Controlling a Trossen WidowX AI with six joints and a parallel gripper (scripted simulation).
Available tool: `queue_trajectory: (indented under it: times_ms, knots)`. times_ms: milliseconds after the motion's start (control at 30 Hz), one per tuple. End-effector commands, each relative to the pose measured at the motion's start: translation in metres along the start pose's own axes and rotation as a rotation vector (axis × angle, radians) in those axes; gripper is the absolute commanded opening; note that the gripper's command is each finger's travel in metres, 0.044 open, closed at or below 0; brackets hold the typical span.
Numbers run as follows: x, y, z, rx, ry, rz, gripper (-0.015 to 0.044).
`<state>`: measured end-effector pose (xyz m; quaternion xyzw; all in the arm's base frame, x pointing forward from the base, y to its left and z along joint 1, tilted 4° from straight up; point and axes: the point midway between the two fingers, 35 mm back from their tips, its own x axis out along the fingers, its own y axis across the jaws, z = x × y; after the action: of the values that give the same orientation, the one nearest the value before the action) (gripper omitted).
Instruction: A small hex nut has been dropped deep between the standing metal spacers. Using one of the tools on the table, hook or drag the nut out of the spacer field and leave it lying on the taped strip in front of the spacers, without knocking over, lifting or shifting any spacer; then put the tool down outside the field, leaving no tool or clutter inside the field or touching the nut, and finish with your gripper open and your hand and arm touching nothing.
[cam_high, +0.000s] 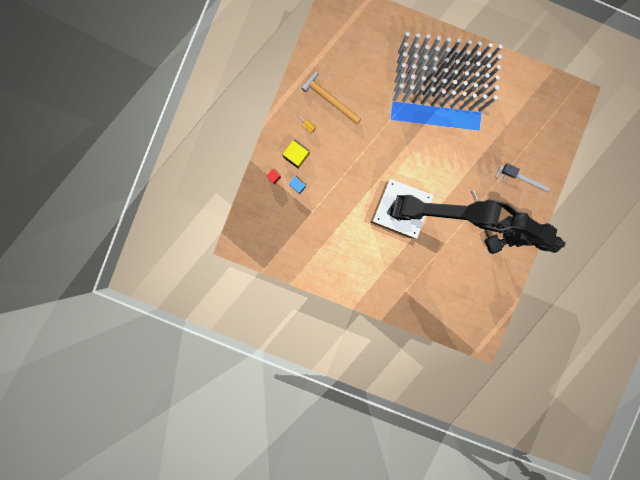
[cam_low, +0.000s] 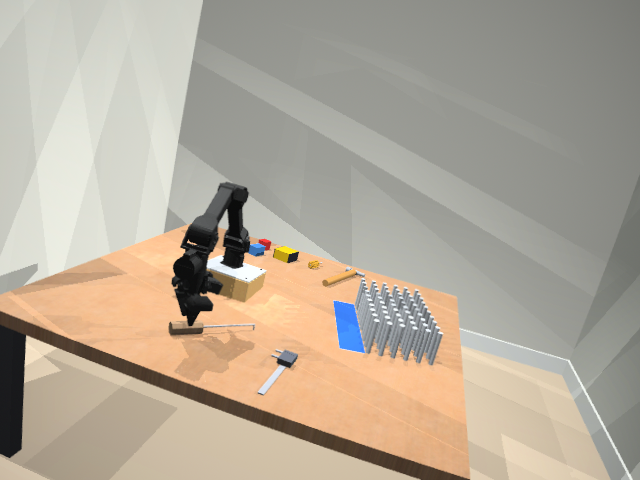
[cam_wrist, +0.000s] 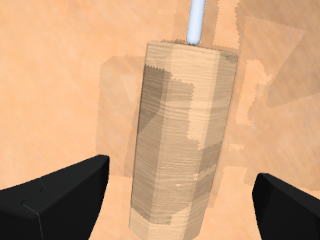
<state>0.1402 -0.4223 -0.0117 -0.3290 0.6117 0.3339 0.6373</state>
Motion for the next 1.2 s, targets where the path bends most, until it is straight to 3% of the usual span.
queue_trajectory:
  times_ms: [0,567,700,967,1100,1167]
  knots:
    - [0.011,0.001,0.001,-0.001,-0.003,0.007,0.028]
    - [0.036,0.002,0.002,-0.002,-0.004,0.007,0.028]
    - [0.036,0.002,0.002,-0.002,-0.004,0.007,0.0175]
    - [0.035,0.002,0.002,-0.002,-0.004,0.007,0.0102]
    - [0.006,0.001,0.001,-0.002,-0.004,0.007,0.0]
    - [-0.012,0.001,0.001,-0.003,-0.004,0.007,0.0]
